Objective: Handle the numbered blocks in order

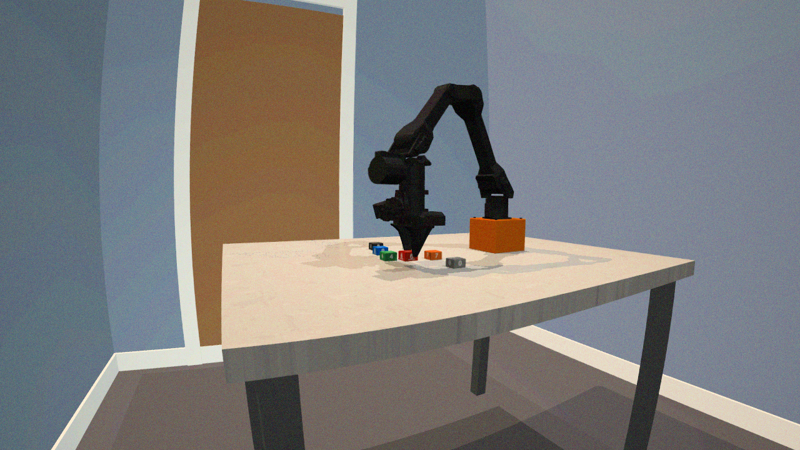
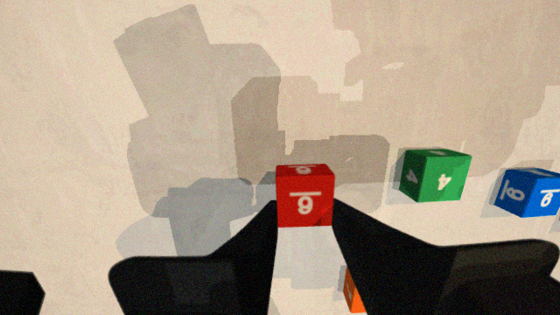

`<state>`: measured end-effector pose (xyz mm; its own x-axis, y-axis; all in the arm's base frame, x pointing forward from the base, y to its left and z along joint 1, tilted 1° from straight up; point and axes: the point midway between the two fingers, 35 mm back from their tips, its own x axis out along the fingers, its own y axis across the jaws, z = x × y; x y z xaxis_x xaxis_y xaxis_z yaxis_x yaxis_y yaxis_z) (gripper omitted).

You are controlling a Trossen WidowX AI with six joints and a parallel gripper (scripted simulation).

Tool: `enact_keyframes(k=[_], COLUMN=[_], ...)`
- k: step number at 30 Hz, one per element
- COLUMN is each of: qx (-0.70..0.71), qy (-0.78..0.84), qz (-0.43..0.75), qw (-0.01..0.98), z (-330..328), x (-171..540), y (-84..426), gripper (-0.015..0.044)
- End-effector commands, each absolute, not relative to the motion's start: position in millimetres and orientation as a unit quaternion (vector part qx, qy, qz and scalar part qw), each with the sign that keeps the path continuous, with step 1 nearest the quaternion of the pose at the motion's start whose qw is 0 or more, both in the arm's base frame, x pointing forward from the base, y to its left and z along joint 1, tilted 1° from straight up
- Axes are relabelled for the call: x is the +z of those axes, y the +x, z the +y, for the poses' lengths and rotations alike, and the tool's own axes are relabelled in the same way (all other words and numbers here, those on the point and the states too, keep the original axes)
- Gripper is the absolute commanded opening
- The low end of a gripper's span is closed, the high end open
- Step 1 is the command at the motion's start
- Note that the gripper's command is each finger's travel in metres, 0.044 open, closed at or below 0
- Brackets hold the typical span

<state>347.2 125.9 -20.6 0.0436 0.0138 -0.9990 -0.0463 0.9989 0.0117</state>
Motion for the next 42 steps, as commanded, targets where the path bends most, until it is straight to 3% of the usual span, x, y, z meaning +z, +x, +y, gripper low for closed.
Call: enact_keyframes(k=[1,19,30,39,42], qx=[0.018,0.018,0.018,0.018,0.018], qy=[-0.011,-0.011,-0.011,-0.011,-0.011], qz=[0.691,0.691,0.691,0.691,0.691], qw=[0.722,0.722,0.722,0.722,0.722], z=[125.4,125.5,125.5,125.2,125.8], x=[-22.7,-35.3,-35.3,0.9,30.4], y=[347.3,347.8,347.8,346.4,347.6], gripper=[0.012,0.012,0.04,0.04,0.0321])
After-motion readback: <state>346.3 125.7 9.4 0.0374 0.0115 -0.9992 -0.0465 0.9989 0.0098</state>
